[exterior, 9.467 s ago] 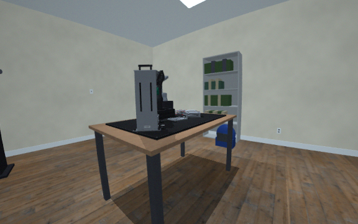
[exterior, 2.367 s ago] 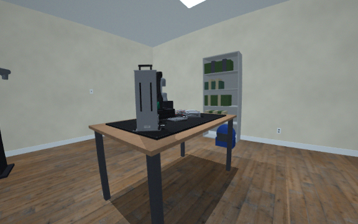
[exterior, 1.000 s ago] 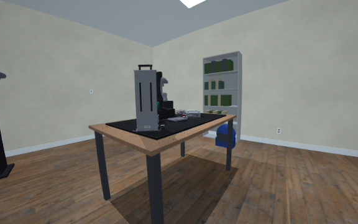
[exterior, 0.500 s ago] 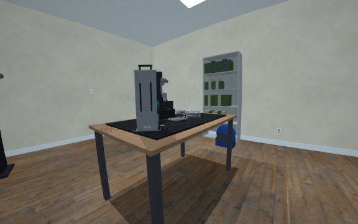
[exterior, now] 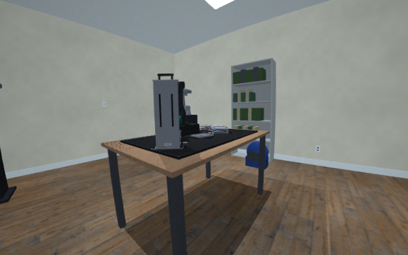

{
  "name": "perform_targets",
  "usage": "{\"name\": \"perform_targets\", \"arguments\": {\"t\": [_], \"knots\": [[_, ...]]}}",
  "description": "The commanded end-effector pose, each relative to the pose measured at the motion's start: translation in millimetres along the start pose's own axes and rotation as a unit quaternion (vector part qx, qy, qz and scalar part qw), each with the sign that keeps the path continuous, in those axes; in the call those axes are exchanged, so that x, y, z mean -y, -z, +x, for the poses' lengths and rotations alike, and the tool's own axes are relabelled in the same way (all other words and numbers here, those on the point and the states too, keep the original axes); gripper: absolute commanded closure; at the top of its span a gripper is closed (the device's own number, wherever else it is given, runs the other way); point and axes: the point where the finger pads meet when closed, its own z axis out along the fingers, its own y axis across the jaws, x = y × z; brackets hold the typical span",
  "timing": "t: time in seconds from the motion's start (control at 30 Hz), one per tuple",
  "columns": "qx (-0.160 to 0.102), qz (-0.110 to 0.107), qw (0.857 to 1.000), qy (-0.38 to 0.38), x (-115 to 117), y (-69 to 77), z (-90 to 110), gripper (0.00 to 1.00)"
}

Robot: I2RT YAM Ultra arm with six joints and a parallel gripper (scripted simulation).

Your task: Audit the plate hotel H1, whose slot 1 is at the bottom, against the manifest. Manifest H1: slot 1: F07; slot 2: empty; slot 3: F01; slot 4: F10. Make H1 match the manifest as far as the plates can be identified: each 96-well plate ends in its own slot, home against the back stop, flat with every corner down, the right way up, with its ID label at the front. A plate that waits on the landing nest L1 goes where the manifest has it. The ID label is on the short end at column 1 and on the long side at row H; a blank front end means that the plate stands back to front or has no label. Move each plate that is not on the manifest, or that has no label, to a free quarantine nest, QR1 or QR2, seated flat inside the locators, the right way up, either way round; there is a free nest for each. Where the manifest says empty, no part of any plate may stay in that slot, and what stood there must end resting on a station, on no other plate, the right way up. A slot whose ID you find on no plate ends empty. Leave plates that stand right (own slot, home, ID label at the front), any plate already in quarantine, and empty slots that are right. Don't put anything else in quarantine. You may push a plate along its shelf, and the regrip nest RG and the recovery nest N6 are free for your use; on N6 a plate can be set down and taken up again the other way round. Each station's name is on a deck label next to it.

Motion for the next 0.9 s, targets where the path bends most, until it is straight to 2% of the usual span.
{"name": "perform_targets", "arguments": {"t": [0.0,0.87], "knots": [[0.011,0.001,1.0,0.001,1,-0.1,-7,0.0],[0.011,0.001,1.0,0.001,1,28.6,7,0.0]]}}
